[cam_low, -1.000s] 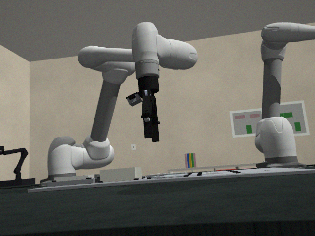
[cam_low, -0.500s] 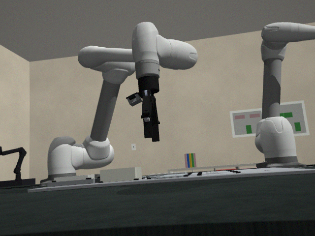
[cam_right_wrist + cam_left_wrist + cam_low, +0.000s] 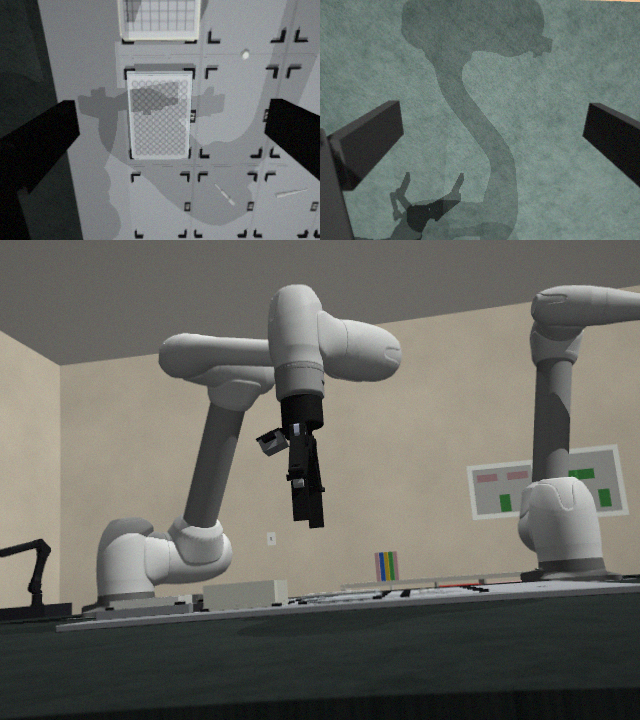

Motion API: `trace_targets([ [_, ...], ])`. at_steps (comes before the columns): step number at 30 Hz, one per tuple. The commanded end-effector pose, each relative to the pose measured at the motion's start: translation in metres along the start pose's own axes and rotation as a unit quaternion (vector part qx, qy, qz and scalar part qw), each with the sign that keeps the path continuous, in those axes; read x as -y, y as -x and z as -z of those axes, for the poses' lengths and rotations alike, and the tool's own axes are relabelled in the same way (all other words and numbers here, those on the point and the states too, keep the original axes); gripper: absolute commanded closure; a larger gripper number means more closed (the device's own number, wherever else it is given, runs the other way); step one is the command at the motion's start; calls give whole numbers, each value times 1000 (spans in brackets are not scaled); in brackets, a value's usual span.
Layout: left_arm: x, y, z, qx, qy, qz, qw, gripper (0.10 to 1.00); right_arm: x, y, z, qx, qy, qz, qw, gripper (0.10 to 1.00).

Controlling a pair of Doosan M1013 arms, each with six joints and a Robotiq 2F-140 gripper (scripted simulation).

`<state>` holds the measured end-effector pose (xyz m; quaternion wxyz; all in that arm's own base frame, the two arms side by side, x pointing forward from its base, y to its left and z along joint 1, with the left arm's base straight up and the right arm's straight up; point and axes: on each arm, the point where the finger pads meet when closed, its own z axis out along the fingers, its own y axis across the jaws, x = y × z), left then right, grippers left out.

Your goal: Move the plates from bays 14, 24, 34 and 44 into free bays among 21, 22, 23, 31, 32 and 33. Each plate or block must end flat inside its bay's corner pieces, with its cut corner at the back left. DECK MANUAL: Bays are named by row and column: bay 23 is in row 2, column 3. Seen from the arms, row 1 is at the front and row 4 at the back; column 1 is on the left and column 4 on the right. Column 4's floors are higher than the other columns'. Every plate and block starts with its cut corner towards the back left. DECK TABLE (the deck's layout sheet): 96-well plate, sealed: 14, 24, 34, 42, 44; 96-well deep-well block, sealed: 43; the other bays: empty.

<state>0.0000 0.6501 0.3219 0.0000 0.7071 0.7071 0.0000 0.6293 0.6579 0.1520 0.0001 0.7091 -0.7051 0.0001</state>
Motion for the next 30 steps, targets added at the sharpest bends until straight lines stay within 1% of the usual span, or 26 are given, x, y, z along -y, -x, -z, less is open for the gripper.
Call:
trace_targets([
  [1, 0, 0, 1, -1, 0, 0, 1000, 98, 0, 0, 1, 1, 0, 0, 1000, 98],
  [2, 0, 0, 1, -1, 0, 0, 1000, 98, -1, -3, 1, 1, 0, 0, 1000, 400],
  [8, 0, 0, 1, -1, 0, 0, 1000, 98, -9, -26, -3, 1, 0, 0, 1000, 400],
  [10, 0, 0, 1, -1, 0, 0, 1000, 98, -9, -26, -3, 1, 0, 0, 1000, 400],
  [25, 0, 0, 1, -1, 0, 0, 1000, 98, -29, -82, -12, 1, 0, 0, 1000, 400],
  [27, 0, 0, 1, -1, 0, 0, 1000, 98, -29, -82, -12, 1, 0, 0, 1000, 400],
  [30, 0, 0, 1, -1, 0, 0, 1000, 98, -32, -93, -14, 1, 0, 0, 1000, 400],
])
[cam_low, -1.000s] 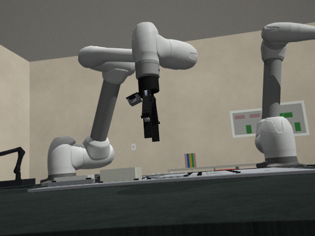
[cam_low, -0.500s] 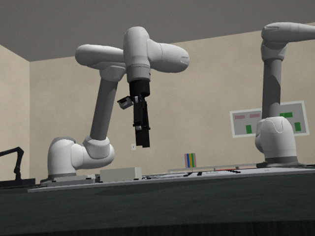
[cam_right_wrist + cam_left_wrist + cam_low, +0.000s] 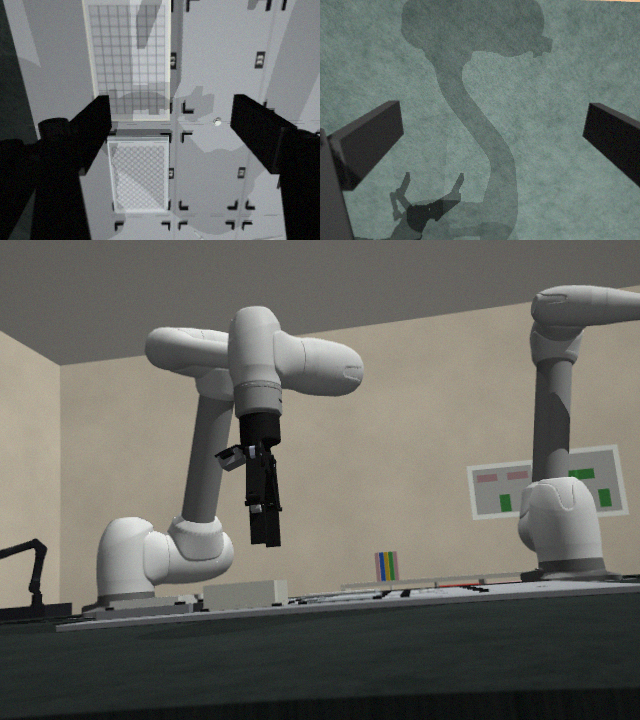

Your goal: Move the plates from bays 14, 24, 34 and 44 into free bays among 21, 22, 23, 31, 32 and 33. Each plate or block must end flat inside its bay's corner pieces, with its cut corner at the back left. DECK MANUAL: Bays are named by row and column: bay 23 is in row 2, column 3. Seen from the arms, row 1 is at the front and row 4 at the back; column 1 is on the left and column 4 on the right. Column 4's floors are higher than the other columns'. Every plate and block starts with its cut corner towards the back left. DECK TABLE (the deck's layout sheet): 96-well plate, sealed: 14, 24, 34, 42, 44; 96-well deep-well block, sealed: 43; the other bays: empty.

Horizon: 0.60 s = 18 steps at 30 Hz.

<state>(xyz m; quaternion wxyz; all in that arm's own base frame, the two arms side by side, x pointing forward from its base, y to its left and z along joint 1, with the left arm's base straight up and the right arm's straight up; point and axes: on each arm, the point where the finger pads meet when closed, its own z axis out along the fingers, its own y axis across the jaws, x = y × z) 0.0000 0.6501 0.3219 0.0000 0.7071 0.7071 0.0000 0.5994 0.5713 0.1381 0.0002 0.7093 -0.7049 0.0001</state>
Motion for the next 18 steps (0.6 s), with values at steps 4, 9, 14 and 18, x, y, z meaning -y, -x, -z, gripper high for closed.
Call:
trace_targets([
  [4, 0, 0, 1, -1, 0, 0, 1000, 98, -7, -21, -2, 1, -1, 0, 1000, 400],
  [9, 0, 0, 1, -1, 0, 0, 1000, 98, -14, -40, -5, 1, -1, 0, 1000, 400],
  [14, 0, 0, 1, -1, 0, 0, 1000, 98, -18, -51, -7, 1, -1, 0, 1000, 400],
  [18, 0, 0, 1, -1, 0, 0, 1000, 98, -23, -66, -9, 1, -1, 0, 1000, 400],
])
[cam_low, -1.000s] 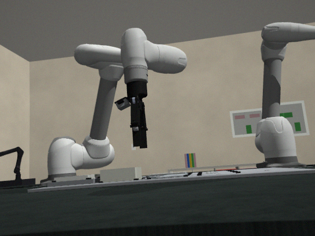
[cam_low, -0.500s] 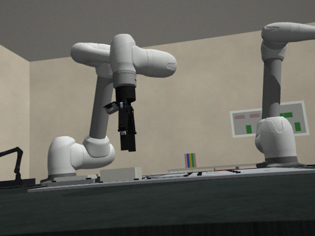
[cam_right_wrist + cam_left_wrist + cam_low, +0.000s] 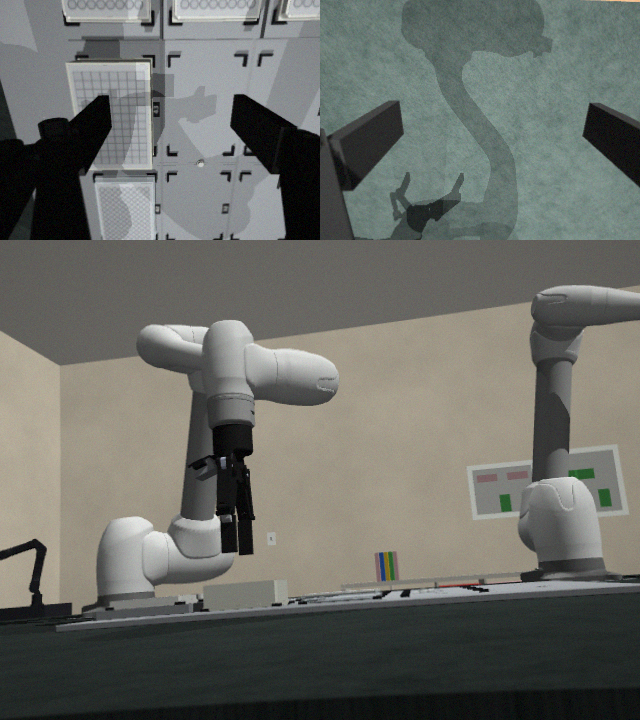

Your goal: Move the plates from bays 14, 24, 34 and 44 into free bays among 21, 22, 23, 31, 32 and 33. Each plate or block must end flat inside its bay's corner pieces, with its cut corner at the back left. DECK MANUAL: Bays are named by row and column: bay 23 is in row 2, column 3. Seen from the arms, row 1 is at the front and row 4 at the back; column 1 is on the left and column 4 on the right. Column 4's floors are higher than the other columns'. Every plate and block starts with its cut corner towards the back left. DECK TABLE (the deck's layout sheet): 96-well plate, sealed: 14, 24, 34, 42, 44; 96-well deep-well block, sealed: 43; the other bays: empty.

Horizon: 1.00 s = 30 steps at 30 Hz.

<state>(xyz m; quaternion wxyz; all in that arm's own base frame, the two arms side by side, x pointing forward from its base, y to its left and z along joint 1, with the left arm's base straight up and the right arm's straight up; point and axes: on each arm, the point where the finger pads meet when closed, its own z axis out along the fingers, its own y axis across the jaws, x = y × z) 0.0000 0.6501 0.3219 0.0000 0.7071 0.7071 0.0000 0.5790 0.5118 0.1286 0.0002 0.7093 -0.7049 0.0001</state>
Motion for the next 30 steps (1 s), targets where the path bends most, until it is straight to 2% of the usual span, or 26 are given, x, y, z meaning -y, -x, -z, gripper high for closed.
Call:
trace_targets([
  [1, 0, 0, 1, -1, 0, 0, 1000, 98, -4, -11, -1, 1, -1, 0, 1000, 400],
  [28, 0, 0, 1, -1, 0, 0, 1000, 98, -36, -104, -16, 1, -1, 0, 1000, 400],
  [30, 0, 0, 1, -1, 0, 0, 1000, 98, -36, -104, -16, 1, -1, 0, 1000, 400],
])
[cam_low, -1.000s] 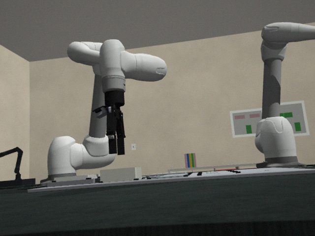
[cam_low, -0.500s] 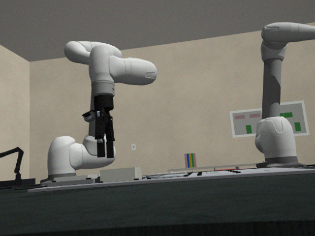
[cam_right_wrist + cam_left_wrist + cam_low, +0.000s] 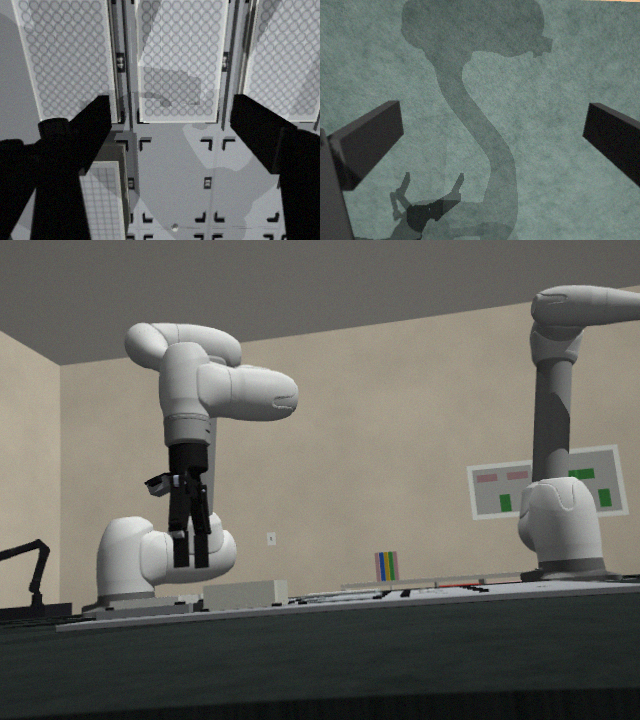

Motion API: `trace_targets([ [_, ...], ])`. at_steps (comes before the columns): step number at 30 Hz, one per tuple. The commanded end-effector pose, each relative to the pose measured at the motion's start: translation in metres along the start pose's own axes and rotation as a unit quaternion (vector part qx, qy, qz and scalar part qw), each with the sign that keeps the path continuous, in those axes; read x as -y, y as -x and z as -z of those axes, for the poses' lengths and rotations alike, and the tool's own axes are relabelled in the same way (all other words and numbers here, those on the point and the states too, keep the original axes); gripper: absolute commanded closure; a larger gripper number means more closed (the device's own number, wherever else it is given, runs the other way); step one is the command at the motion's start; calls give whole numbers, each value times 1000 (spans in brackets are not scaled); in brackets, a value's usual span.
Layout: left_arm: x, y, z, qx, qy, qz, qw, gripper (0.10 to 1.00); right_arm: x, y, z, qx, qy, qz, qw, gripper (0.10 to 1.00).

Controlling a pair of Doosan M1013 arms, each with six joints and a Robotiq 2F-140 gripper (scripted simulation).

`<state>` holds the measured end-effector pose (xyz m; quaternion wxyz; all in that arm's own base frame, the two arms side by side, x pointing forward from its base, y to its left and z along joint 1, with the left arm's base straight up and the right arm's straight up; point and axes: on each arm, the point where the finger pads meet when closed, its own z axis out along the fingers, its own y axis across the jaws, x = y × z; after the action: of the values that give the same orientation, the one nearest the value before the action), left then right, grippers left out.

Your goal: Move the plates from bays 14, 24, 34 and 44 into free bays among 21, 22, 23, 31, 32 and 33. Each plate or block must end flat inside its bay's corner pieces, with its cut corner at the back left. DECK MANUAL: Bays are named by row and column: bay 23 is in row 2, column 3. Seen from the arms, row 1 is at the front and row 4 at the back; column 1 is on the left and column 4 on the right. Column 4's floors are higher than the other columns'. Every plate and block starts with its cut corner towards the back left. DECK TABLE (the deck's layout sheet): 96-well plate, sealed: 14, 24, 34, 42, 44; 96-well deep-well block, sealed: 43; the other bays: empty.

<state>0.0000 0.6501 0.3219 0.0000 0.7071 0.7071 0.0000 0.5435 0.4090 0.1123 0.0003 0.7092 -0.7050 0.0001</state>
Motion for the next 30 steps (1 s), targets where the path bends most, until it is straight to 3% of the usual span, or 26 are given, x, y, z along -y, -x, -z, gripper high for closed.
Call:
trace_targets([
  [1, 0, 0, 1, -1, 0, 0, 1000, 98, -1, -5, 0, 1, -1, 0, 1000, 400],
  [8, 0, 0, 1, -1, 0, 0, 1000, 98, -11, -31, -4, 1, -1, 0, 1000, 400],
  [17, 0, 0, 1, -1, 0, 0, 1000, 98, -11, -32, -4, 1, -1, 0, 1000, 400],
  [30, 0, 0, 1, -1, 0, 0, 1000, 98, -11, -32, -22, 1, -1, 0, 1000, 400],
])
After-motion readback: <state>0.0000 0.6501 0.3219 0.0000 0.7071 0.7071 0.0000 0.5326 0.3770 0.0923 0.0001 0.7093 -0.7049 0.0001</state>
